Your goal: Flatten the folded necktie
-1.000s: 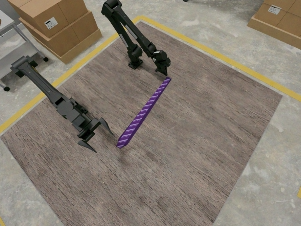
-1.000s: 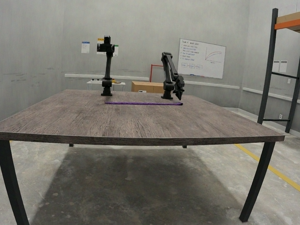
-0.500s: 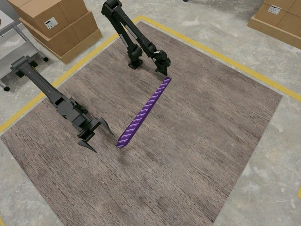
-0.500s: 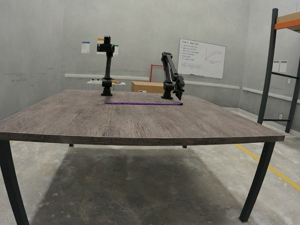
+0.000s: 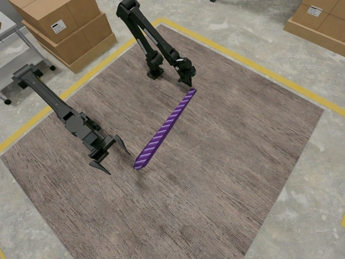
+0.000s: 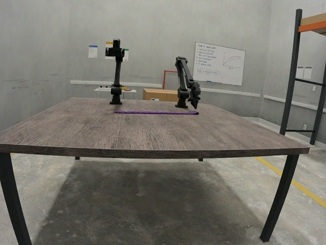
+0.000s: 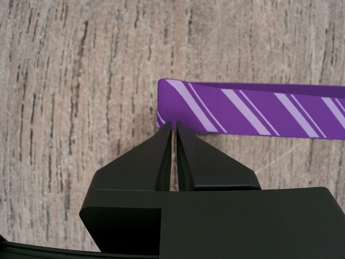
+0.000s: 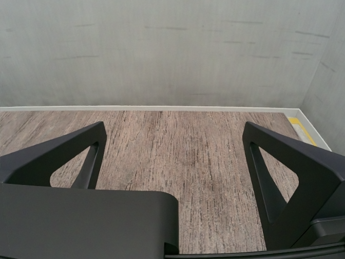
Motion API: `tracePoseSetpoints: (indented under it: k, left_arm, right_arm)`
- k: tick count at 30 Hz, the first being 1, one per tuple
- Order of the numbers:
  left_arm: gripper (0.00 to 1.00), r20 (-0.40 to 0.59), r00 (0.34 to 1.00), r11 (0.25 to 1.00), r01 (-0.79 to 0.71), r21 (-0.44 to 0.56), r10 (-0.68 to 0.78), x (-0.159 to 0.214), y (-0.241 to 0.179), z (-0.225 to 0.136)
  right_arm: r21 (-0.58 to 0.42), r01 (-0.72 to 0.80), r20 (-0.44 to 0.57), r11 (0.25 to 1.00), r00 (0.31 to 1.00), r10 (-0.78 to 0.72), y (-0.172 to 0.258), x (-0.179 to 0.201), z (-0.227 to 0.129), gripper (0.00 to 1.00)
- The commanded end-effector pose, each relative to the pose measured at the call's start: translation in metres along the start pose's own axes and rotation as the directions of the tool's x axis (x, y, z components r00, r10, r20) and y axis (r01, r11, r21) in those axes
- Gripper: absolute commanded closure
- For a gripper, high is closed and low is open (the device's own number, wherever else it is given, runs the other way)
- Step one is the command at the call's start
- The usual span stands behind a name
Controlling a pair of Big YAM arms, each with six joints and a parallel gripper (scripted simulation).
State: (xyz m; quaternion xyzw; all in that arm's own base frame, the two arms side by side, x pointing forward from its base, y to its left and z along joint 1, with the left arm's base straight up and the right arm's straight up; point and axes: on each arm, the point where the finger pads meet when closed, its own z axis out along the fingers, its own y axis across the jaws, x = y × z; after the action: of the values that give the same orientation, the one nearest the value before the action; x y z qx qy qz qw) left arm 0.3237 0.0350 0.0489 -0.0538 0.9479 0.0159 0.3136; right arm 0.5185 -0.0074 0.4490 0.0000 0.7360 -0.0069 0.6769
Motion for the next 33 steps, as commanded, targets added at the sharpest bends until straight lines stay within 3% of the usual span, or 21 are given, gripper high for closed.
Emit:
tracePoseSetpoints:
  k: [1,33]
  left_arm:
    - [0.96,0.059,0.998,1.000,-0.005,0.000,0.005,-0.0438,0.0023,-0.0047]
    - [0.96,0.059,0.998,1.000,-0.005,0.000,0.005,-0.0525,0.0024,-0.0063]
  right_arm:
    - [-0.011,-0.010,0.063,1.000,0.998,0.011,0.0068,-0.0324,-0.0006,0.00]
    - [-0.011,-0.010,0.063,1.000,0.998,0.011,0.0068,-0.0324,-0.0006,0.00]
